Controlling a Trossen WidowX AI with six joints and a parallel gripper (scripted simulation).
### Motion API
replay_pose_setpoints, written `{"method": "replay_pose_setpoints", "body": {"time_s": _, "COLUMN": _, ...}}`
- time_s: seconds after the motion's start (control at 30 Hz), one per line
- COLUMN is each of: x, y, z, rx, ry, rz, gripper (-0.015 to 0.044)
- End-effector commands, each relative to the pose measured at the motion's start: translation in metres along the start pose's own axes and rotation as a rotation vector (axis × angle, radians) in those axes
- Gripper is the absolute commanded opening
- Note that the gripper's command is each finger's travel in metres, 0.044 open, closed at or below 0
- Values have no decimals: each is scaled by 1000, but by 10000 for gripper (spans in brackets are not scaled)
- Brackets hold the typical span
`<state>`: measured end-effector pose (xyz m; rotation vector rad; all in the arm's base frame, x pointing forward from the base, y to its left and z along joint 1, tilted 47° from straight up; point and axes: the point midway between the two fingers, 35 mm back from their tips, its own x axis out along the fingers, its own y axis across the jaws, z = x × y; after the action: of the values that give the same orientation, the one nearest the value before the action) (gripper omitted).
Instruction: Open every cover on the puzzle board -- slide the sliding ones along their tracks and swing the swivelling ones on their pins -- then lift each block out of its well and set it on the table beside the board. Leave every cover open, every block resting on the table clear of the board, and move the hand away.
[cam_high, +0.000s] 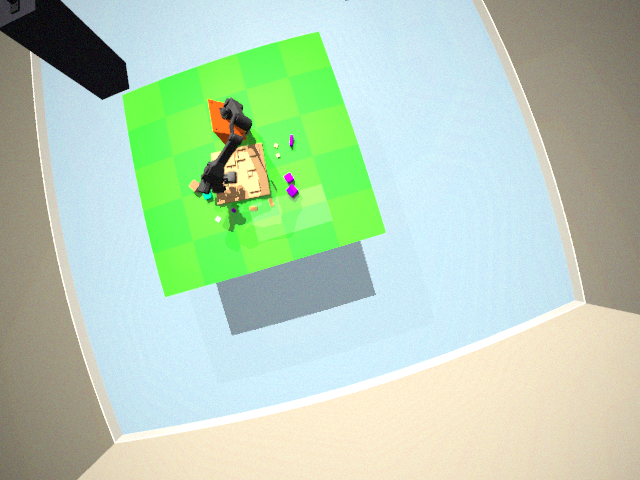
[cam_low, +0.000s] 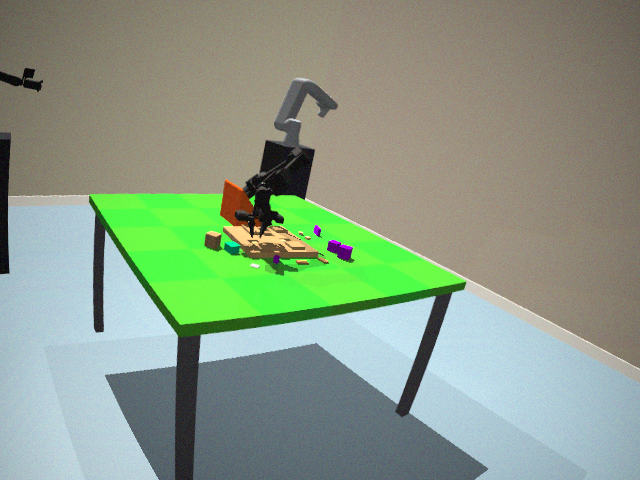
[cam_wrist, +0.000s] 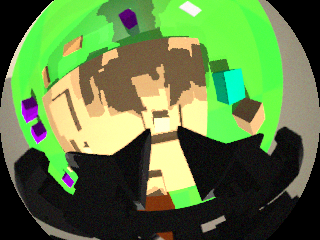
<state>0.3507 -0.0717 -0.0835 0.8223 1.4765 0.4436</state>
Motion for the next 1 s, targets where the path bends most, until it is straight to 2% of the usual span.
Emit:
{"method": "replay_pose_setpoints", "body": {"time_s": 0.0, "x": 7, "y": -1, "z": -2, "rx": 8, "ry": 8, "rz": 5, "gripper": 144}}
{"method": "replay_pose_setpoints", "body": {"time_s": 0.97, "x": 24, "y": -1, "z": -2, "rx": 8, "ry": 8, "rz": 6, "gripper": 144}}
